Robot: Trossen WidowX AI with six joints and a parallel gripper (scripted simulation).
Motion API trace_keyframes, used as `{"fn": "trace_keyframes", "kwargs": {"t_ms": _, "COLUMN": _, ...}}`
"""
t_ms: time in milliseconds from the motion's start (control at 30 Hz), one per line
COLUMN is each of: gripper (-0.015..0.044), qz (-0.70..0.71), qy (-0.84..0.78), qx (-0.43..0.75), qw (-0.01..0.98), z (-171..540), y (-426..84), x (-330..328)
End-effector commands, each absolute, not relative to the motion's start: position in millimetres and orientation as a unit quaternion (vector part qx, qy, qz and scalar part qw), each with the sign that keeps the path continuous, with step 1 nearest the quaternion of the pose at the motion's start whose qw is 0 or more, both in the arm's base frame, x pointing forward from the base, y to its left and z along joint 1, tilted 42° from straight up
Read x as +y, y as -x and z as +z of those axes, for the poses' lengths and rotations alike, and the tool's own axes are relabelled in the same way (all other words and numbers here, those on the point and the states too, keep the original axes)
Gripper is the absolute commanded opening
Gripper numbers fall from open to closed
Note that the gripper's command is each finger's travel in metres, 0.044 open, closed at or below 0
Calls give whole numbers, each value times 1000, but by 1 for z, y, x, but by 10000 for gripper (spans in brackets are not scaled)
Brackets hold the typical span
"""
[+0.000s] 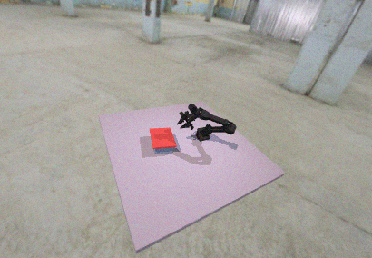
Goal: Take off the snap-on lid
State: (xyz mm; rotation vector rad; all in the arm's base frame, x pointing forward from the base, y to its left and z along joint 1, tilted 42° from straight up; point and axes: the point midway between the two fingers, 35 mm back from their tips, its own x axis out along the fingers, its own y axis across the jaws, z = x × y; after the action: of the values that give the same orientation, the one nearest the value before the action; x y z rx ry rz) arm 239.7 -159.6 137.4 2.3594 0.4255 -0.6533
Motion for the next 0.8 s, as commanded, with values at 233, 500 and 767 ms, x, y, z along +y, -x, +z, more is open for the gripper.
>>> {"fn": "trace_keyframes", "kwargs": {"t_ms": 233, "gripper": 235, "qz": -249, "qy": -895, "qx": 165, "qw": 331, "z": 89, "y": -251, "x": -115}}
{"fn": "trace_keyframes", "kwargs": {"t_ms": 500, "gripper": 235, "qz": -249, "qy": -895, "qx": 165, "qw": 331, "z": 86, "y": -254, "x": -114}}
{"fn": "trace_keyframes", "kwargs": {"t_ms": 767, "gripper": 235, "qz": -251, "qy": -894, "qx": 166, "qw": 331, "z": 79, "y": -265, "x": -114}}
